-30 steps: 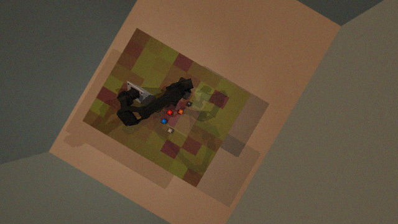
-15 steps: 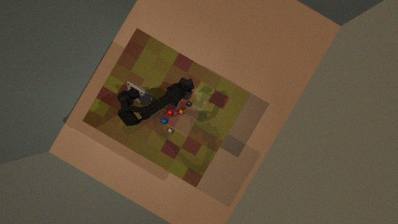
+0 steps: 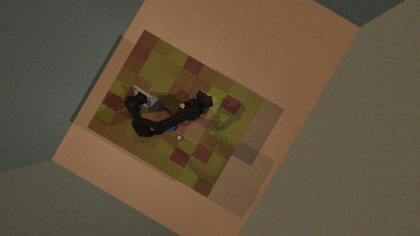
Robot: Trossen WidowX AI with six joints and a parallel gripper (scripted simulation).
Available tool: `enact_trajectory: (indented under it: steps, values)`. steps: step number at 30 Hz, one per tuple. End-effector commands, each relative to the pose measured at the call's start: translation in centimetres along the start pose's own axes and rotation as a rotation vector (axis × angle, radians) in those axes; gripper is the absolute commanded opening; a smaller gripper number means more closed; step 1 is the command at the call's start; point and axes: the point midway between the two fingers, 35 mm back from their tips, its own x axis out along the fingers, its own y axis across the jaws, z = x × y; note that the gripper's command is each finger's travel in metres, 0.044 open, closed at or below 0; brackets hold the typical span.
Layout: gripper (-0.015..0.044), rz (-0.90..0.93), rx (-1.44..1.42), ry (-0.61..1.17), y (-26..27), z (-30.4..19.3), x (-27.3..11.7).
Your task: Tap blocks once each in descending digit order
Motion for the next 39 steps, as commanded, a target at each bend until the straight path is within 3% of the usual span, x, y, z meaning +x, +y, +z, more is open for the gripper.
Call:
enact_trajectory:
  steps: [1,12,22,39]
  values:
    - [0.0400,-0.001,-0.003,-0.005,-0.1,0.3,-0.1]
    - [0.0400,0.001,-0.002,-0.005,-0.5,0.3,-0.2]
    - [0.0400,-0.007,-0.005,-0.003,-10.2,-0.9,0.0]
    - [0.0400,-0.008,-0.005,-0.003,-10.3,-0.9,0.0]
